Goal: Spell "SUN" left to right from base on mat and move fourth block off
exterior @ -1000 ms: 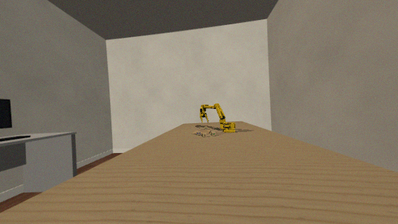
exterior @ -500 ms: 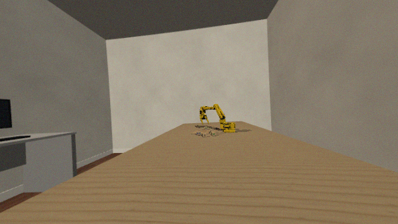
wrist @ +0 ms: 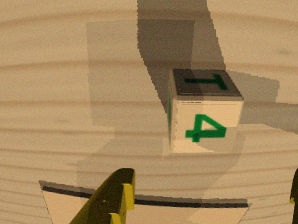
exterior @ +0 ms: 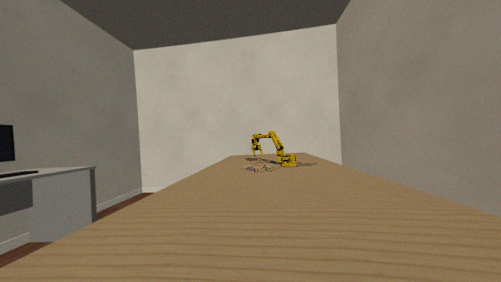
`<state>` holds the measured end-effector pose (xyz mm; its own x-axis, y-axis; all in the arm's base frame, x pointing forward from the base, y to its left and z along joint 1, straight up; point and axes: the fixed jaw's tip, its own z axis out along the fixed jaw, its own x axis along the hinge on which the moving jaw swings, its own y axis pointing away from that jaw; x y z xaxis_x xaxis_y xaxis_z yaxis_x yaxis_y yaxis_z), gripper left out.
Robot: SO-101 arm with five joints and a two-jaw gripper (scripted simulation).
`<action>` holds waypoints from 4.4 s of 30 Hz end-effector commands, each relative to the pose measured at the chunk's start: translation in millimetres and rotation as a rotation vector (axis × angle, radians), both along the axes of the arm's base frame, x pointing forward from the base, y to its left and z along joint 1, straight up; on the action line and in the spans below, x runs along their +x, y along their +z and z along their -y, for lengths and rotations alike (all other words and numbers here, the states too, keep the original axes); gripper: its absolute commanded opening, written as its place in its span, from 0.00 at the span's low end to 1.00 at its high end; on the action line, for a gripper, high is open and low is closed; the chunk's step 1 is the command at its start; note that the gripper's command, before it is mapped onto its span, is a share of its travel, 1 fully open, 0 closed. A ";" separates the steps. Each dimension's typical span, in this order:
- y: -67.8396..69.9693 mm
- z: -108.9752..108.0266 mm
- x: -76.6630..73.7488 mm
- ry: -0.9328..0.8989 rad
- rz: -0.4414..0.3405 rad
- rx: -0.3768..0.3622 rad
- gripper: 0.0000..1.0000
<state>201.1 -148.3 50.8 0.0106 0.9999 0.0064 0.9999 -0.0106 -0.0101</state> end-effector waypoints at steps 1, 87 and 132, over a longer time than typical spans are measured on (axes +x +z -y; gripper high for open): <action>19.5 6.3 5.5 -0.011 0.073 -0.055 0.32; -20.6 8.5 2.9 -0.011 0.073 -0.056 0.23; -20.8 8.5 -2.9 -0.011 0.072 -0.057 0.00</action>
